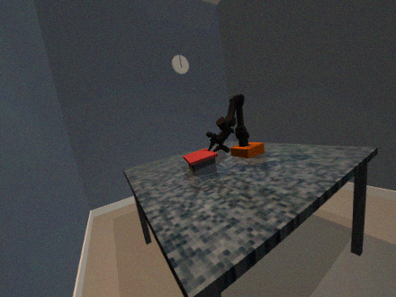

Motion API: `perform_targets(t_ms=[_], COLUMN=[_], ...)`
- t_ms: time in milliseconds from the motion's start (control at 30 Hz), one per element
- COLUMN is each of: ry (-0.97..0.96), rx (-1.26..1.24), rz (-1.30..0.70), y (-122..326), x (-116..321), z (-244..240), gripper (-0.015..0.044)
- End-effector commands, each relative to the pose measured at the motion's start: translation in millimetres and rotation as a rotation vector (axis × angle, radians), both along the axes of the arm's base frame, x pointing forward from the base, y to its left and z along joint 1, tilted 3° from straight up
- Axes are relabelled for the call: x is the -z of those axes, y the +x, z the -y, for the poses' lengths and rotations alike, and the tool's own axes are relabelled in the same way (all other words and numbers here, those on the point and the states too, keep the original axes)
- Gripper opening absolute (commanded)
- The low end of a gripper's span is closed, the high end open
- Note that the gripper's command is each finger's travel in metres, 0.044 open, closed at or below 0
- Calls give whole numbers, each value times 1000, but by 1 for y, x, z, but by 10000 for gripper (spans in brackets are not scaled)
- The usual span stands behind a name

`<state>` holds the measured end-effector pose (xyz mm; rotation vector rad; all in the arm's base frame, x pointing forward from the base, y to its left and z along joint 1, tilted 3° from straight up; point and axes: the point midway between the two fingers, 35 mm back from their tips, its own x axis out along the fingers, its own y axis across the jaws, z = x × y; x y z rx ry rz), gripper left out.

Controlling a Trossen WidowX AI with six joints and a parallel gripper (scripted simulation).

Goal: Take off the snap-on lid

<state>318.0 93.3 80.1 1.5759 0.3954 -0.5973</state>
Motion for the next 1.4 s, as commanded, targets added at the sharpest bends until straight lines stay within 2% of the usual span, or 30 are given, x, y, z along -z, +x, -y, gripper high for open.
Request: perform_targets(t_ms=[0, 1367], ry=[3, 3], rx=[1, 1], rz=[12, 14], y=[1, 15], x=[-9, -64], z=[0, 3], gripper=[0, 0])
